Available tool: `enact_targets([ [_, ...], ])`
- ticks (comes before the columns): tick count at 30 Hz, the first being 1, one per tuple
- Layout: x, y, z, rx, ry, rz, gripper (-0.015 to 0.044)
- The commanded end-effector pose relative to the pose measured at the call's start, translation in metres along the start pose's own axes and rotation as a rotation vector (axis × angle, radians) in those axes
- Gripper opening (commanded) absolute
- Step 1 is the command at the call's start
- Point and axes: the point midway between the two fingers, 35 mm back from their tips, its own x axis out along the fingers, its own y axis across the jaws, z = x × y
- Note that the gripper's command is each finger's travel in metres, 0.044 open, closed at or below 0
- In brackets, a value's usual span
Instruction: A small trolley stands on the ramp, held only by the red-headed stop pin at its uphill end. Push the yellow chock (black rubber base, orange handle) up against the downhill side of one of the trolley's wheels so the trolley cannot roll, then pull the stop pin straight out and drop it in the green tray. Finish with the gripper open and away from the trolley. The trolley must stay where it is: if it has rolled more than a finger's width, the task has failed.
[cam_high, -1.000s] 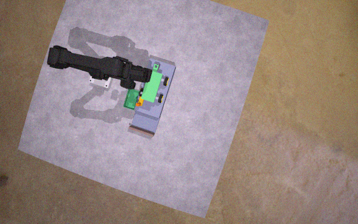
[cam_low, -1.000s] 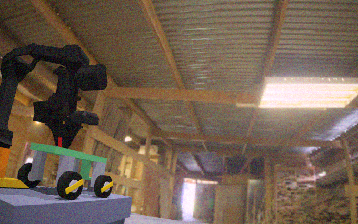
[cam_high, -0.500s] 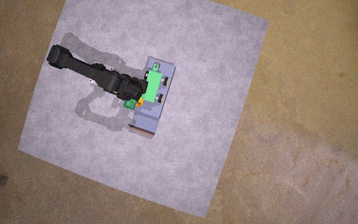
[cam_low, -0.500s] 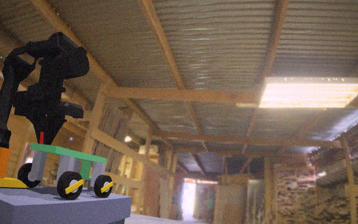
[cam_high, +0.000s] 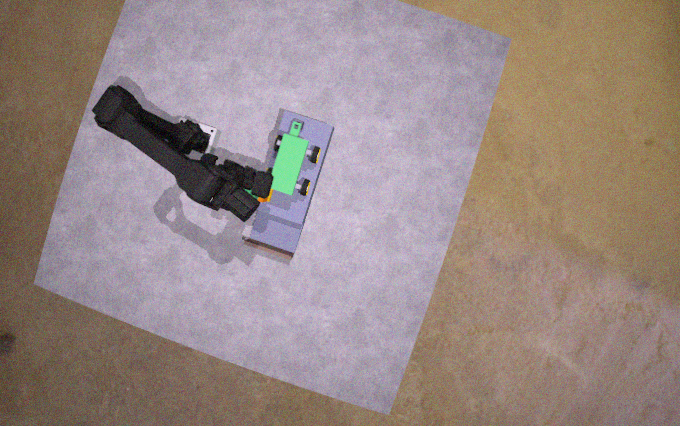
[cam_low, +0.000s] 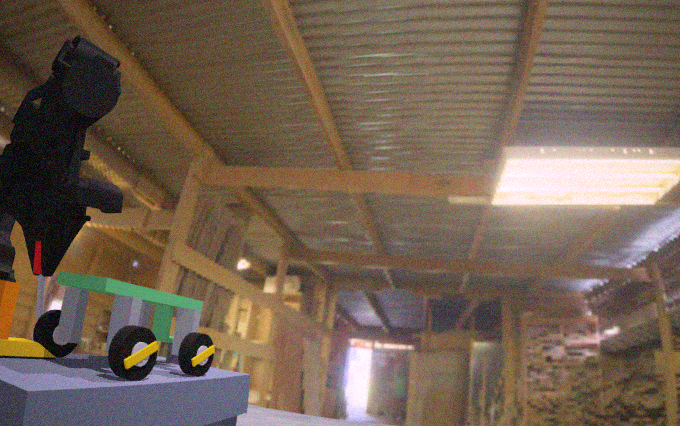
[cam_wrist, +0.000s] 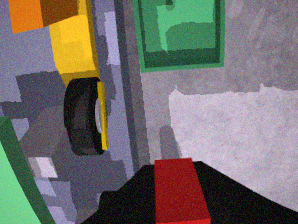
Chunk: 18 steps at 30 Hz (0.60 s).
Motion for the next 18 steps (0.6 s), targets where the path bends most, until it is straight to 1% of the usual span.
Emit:
enact_targets([
  [1,-0.002,-0.001,0.017,-0.002,-0.003,-0.006,0.0],
  [10,-0.005,-0.004,0.047,-0.002,-0.005,-0.006,0.0],
  [15,-0.005,-0.004,0.047,0.003,-0.006,-0.006,0.0],
  [18,-0.005,-0.004,0.047,0.066,-0.019,-0.002,0.0],
])
